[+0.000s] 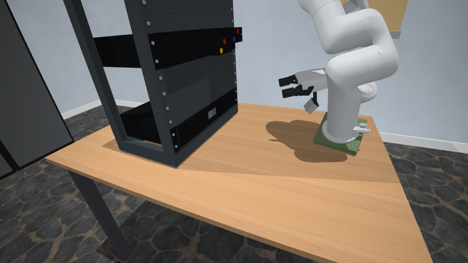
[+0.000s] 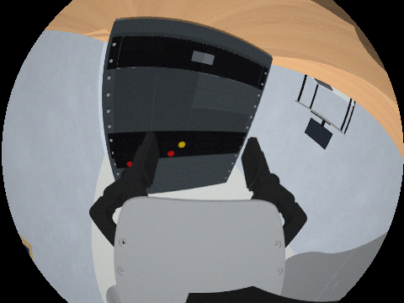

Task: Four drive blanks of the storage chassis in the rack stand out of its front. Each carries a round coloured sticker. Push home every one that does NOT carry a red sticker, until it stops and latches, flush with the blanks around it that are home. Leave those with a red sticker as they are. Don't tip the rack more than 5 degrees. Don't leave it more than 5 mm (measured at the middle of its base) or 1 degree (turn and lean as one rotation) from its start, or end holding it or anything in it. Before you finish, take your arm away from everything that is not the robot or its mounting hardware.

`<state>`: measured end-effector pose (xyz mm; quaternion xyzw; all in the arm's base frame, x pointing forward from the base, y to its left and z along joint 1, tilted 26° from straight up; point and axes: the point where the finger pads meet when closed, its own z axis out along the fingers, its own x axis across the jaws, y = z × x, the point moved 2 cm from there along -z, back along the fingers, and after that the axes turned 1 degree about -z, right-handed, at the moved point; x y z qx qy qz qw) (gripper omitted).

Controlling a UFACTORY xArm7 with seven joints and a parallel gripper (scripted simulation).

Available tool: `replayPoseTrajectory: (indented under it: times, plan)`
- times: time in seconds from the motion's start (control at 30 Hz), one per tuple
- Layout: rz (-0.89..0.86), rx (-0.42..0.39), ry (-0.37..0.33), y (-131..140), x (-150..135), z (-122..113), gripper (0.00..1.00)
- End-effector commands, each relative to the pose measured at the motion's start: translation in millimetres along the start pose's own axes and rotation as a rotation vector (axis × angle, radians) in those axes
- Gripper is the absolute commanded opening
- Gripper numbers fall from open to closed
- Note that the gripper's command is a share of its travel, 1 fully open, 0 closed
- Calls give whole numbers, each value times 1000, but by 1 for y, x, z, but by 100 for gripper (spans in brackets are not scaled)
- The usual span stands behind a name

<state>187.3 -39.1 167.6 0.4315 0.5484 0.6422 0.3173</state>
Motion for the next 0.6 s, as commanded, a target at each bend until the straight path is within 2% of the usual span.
replayPoseTrajectory:
  times: [0.0, 0.17, 0.57]
  plan:
    - [-130, -89, 59, -10, 0, 7, 100]
    - [-216, -128, 22, -7, -6, 7, 100]
    - [-216, -128, 22, -7, -6, 7, 100]
